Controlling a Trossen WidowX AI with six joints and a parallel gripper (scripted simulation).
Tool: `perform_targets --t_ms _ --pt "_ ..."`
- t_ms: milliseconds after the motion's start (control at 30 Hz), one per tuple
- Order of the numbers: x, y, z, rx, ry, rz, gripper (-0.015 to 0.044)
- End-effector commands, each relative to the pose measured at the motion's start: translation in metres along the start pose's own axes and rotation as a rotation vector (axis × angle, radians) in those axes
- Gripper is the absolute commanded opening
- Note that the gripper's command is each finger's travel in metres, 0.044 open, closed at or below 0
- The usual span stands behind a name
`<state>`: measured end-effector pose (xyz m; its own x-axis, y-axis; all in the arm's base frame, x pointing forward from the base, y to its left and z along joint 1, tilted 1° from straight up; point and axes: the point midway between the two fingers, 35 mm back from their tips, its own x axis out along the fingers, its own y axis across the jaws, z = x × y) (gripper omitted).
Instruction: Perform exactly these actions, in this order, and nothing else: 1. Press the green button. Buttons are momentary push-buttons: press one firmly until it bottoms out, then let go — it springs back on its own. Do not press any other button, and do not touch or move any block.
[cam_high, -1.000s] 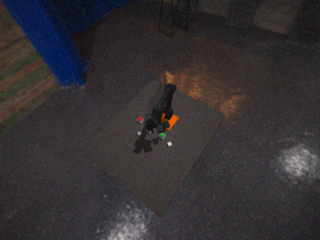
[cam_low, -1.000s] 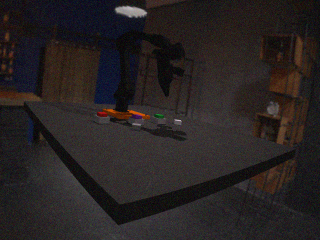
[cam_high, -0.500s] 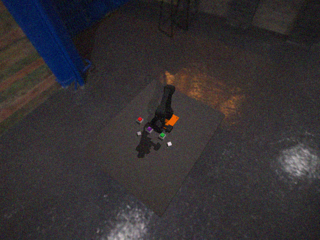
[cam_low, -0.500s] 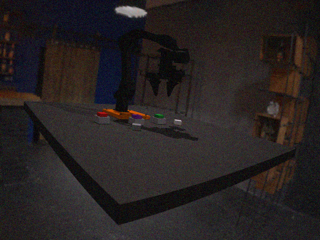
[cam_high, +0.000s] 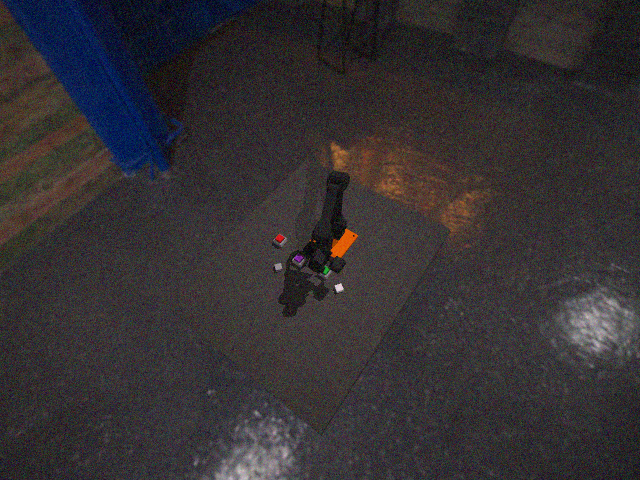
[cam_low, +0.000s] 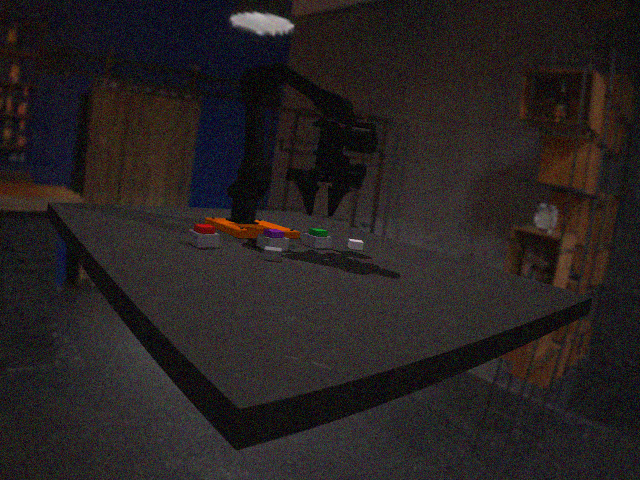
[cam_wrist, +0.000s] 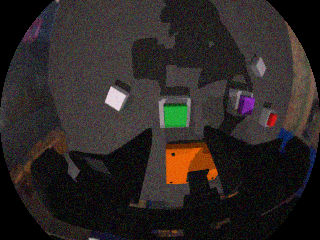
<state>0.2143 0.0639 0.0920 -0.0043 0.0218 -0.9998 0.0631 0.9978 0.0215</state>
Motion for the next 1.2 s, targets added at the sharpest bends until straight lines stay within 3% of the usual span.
perform_targets --t_ms 0,133,1167 --pt "0.007 0.0 0.001 0.006 -0.009 -0.002 0.0111" --pt "0.007 0.0 0.001 0.006 -0.009 -0.002 0.002" --pt "0.041 0.0 0.001 0.006 -0.009 -0.002 0.002"
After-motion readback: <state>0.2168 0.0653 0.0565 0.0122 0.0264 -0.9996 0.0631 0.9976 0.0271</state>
